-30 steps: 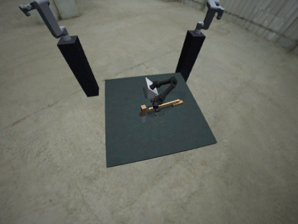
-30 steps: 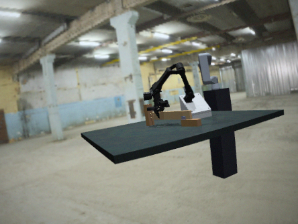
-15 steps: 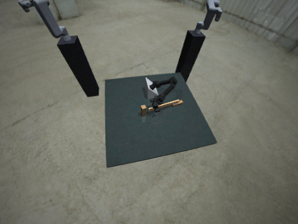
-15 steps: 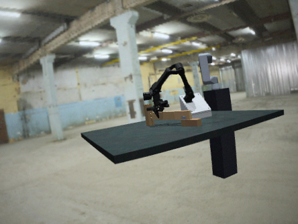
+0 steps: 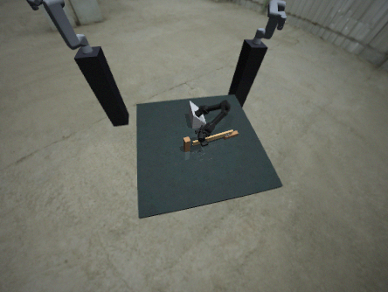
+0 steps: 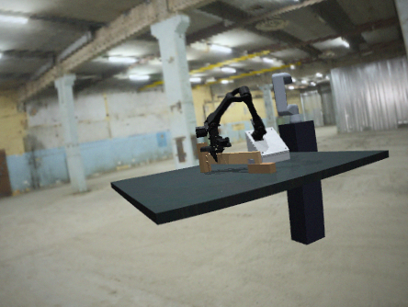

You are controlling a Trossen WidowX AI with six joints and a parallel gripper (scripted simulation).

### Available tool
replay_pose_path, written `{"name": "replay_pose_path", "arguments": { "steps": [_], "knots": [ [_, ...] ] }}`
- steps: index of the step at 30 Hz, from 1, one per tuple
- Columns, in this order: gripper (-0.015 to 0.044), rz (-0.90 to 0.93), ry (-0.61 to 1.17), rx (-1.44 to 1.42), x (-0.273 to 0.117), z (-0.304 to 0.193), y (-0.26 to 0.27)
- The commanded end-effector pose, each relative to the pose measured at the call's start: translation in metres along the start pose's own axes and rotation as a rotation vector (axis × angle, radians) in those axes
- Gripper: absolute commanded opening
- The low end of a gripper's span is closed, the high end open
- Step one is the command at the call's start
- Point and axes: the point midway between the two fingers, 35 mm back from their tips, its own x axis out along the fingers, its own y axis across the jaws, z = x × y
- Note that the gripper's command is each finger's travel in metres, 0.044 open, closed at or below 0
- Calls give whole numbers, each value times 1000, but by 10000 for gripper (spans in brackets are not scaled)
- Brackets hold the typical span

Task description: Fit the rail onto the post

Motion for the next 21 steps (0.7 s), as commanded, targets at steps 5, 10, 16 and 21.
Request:
{"name": "replay_pose_path", "arguments": {
  "steps": [5,10,16,21],
  "knots": [
    [0,-6,5,-1,-2,-4,-1],
    [0,-6,5,-1,-2,-6,-1],
    [0,-6,6,-1,-3,-8,-1],
    [0,-6,6,-1,-3,-10,-1]
  ]
}}
